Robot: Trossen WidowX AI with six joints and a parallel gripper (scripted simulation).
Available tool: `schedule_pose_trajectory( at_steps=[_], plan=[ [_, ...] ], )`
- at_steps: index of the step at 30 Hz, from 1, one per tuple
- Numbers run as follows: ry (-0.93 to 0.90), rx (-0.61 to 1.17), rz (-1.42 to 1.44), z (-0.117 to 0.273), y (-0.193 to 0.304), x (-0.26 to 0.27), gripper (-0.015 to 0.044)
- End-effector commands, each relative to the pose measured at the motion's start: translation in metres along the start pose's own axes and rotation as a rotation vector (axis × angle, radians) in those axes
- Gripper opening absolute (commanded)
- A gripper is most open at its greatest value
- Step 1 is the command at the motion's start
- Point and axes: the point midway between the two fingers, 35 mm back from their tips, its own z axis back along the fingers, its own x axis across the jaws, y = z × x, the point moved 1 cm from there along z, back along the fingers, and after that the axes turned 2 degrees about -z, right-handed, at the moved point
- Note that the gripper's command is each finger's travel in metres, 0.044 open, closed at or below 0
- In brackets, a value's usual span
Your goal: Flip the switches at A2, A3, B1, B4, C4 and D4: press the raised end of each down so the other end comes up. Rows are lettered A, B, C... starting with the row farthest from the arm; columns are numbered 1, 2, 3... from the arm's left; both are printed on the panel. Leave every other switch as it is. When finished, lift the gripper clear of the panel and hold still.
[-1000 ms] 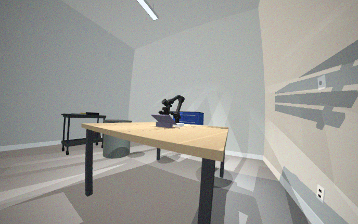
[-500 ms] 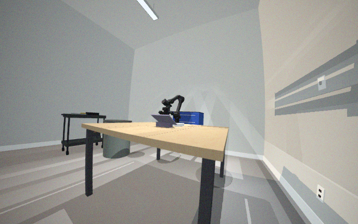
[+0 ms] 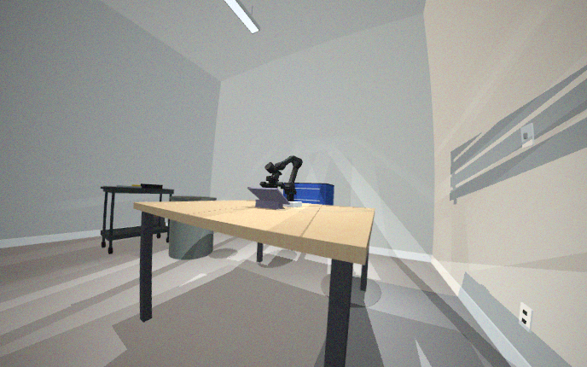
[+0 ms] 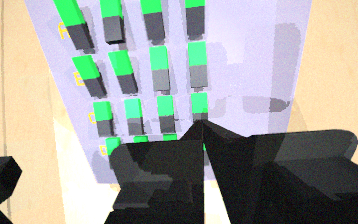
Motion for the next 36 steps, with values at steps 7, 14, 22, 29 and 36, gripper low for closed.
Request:
schedule_pose_trajectory(
  at_steps=[7,14,22,29,36],
  plan=[
    [0.001,-0.001,-0.003,-0.002,0.0,0.0,0.0],
    [0.001,-0.001,-0.003,-0.002,0.0,0.0,0.0],
    [0.001,-0.001,-0.003,-0.004,0.0,0.0,0.0],
    [0.001,-0.001,-0.003,-0.005,0.0,0.0,0.0],
    [0.002,0.023,-0.002,0.049,-0.004,0.0,0.0]
  ],
)
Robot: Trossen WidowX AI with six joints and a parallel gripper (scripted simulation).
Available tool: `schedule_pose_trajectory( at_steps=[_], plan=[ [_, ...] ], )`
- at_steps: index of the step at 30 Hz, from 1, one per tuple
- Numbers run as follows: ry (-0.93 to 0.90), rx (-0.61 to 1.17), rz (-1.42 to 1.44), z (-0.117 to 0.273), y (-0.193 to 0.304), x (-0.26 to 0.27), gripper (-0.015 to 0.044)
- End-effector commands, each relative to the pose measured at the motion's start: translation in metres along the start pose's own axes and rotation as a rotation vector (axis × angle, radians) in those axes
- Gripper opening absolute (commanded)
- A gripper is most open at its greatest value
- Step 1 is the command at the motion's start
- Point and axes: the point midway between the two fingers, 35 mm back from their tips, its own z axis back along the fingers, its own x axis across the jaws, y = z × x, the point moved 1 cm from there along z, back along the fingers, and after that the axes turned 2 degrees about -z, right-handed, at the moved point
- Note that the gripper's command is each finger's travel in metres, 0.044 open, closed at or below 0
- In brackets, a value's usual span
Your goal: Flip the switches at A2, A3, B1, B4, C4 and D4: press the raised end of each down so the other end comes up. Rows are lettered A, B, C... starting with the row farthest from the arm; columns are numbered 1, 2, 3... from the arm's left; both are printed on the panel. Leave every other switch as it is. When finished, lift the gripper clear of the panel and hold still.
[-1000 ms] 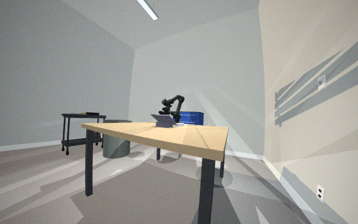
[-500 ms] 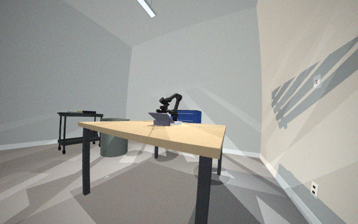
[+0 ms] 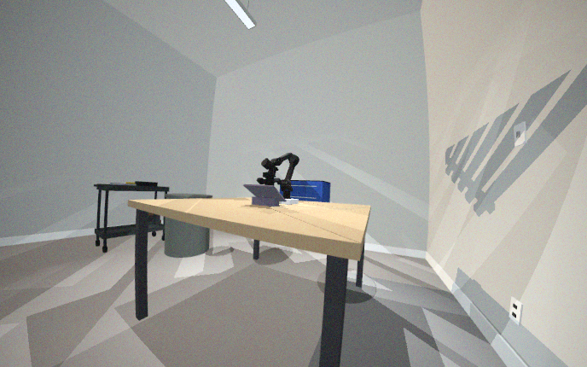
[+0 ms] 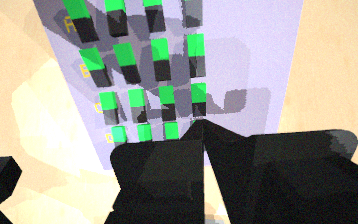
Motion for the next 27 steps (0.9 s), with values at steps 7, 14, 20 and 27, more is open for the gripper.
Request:
schedule_pose_trajectory(
  at_steps=[7,14,20,27],
  plan=[
    [0.005,-0.009,0.003,0.047,-0.003,0.0,0.0],
    [0.005,-0.006,0.004,0.046,0.036,-0.001,0.0],
    [0.004,-0.027,0.004,0.019,0.036,-0.002,0.0],
    [0.004,-0.033,0.004,0.011,0.037,-0.002,0.0]
  ],
)
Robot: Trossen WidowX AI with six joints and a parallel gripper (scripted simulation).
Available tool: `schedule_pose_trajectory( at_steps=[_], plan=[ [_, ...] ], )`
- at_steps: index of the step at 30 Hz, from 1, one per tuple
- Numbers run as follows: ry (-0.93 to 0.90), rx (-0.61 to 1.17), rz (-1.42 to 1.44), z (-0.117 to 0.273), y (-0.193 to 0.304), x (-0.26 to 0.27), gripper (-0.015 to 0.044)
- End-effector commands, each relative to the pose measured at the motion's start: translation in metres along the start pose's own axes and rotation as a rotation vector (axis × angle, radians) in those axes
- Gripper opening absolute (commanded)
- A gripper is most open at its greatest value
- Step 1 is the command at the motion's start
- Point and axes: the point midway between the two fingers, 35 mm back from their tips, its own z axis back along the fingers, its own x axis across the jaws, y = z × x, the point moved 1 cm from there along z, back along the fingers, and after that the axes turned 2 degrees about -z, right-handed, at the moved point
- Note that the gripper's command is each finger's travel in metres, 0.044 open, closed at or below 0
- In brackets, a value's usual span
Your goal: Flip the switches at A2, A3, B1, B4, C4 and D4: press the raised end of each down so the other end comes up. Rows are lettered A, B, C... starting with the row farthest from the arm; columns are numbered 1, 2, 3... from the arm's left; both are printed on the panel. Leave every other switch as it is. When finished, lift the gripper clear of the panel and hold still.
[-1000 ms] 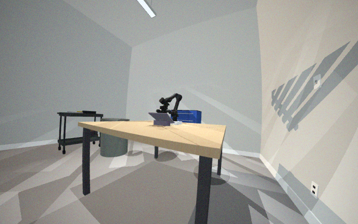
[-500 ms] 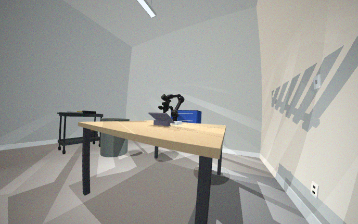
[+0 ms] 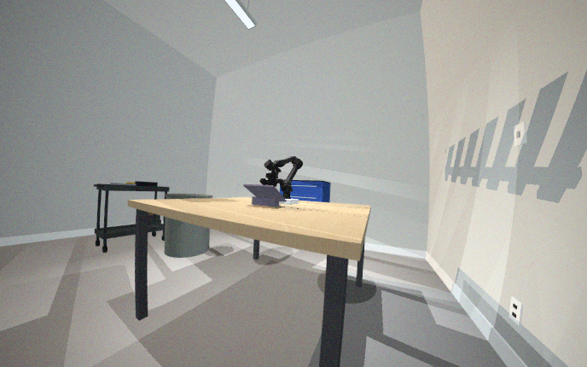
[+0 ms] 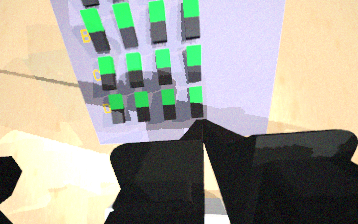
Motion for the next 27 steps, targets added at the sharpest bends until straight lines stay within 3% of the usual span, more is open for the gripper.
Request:
schedule_pose_trajectory(
  at_steps=[1,27],
  plan=[
    [-0.003,-0.01,-0.002,-0.004,-0.001,0.0,0.0],
    [-0.003,-0.011,-0.002,-0.027,0.0,0.001,0.0]
  ],
)
